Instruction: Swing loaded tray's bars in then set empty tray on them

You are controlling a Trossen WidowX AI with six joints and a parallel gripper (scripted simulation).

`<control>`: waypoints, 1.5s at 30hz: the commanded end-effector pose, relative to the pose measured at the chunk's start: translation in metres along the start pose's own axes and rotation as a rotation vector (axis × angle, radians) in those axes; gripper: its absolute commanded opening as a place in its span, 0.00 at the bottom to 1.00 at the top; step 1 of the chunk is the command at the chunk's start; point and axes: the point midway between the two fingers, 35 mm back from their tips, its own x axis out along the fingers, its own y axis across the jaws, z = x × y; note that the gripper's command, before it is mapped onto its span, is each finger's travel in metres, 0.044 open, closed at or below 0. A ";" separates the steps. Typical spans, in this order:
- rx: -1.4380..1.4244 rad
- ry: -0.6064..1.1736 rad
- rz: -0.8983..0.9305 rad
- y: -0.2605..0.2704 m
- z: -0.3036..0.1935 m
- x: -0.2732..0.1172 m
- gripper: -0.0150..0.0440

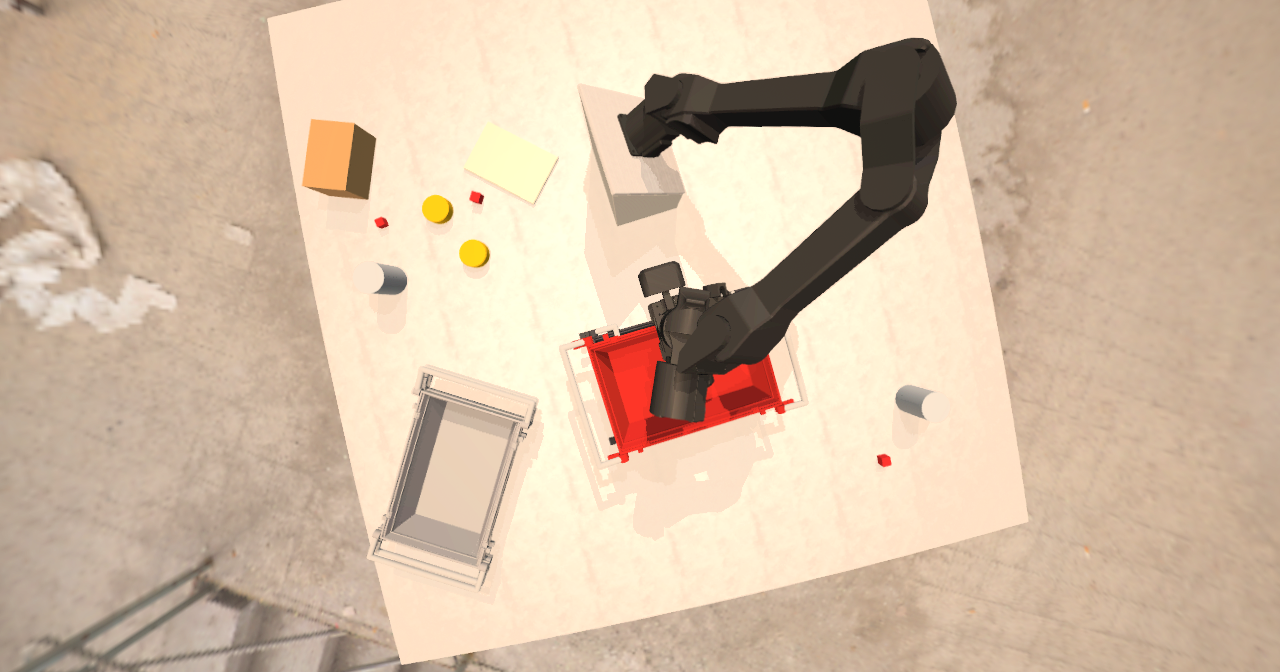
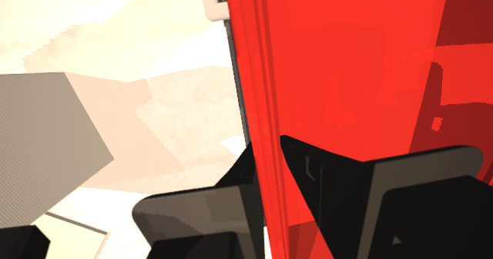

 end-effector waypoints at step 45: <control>0.012 0.000 0.025 -0.002 -0.001 -0.059 1.00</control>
